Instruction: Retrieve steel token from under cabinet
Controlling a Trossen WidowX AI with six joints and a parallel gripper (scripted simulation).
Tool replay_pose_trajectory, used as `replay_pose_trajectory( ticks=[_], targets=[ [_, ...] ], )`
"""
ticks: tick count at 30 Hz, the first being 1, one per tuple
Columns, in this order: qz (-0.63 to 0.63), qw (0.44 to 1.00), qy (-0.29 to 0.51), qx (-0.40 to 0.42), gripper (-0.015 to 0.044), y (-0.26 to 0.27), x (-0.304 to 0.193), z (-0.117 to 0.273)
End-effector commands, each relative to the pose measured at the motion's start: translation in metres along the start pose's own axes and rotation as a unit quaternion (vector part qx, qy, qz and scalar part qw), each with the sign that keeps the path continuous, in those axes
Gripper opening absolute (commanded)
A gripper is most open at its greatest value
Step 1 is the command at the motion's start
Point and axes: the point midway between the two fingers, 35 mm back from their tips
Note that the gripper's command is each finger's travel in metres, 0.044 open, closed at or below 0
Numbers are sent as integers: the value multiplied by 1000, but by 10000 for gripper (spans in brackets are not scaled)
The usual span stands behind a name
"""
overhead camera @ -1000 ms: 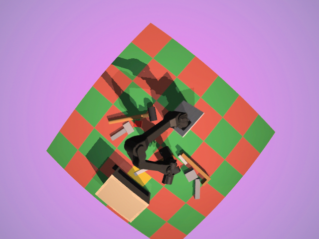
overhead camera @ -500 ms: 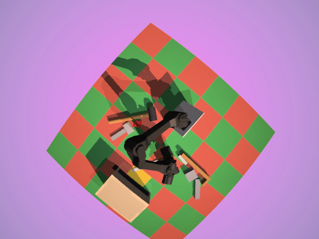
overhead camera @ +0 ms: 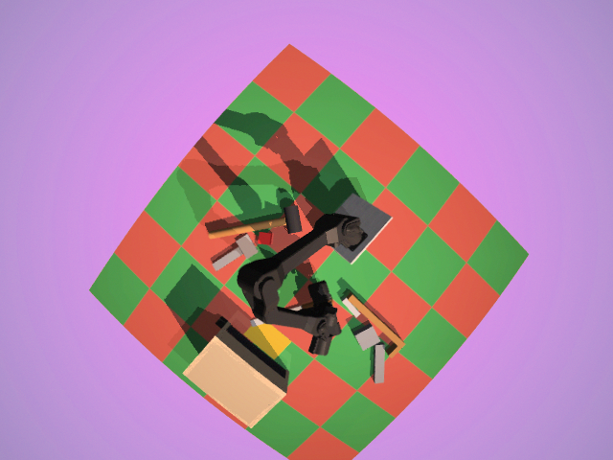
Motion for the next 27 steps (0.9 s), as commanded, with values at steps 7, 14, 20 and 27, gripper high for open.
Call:
replay_pose_trajectory(
  ticks=[7,14,20,27],
  targets=[
    [-9,1000,-3,3,0,-5,13,2],
    [-11,1000,-3,3,0,-9,21,2],
    [-12,1000,-3,3,0,-12,28,2],
    [-13,1000,-3,2,0,-17,36,2]
  ],
)
Point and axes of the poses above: the point midway between the two fingers, 35 mm back from their tips, its own z axis back along the fingers, its own y axis across the jaws, x = y × z, and after that the axes turned 12 degrees about -z, right-handed
